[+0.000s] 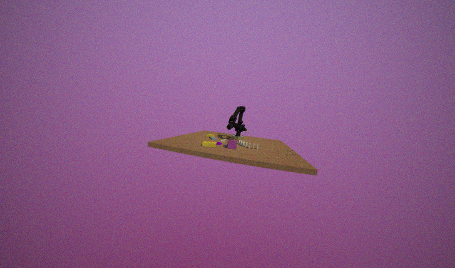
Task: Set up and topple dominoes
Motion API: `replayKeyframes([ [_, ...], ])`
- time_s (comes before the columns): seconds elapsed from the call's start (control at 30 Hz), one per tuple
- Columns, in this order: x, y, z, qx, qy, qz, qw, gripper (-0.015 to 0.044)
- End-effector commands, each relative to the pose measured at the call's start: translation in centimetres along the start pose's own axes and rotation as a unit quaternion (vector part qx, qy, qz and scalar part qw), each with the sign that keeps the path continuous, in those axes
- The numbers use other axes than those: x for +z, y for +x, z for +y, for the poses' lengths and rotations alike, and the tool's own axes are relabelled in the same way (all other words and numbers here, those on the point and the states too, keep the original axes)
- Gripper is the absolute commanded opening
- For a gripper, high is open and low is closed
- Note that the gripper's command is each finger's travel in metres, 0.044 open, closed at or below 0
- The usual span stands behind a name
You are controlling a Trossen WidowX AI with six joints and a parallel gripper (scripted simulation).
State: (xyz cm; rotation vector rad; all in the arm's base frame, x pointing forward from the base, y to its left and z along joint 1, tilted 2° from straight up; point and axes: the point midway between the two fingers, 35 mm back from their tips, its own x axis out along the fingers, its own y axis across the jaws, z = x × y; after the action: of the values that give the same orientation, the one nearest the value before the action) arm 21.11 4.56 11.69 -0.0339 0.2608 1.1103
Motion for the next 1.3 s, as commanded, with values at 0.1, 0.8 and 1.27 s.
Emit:
replayKeyframes([
  [0.1, 0.4, -1.2, -0.3, -0.067, -0.036, -0.080, 0.994, 0.0107],
  [0.8, 0.4, -1.2, -0.3, -0.069, -0.037, -0.082, 0.994, 0.0107],
  [1.27, -3.2, -0.2, -1.6, -0.068, -0.037, -0.080, 0.994, 0.0107],
])
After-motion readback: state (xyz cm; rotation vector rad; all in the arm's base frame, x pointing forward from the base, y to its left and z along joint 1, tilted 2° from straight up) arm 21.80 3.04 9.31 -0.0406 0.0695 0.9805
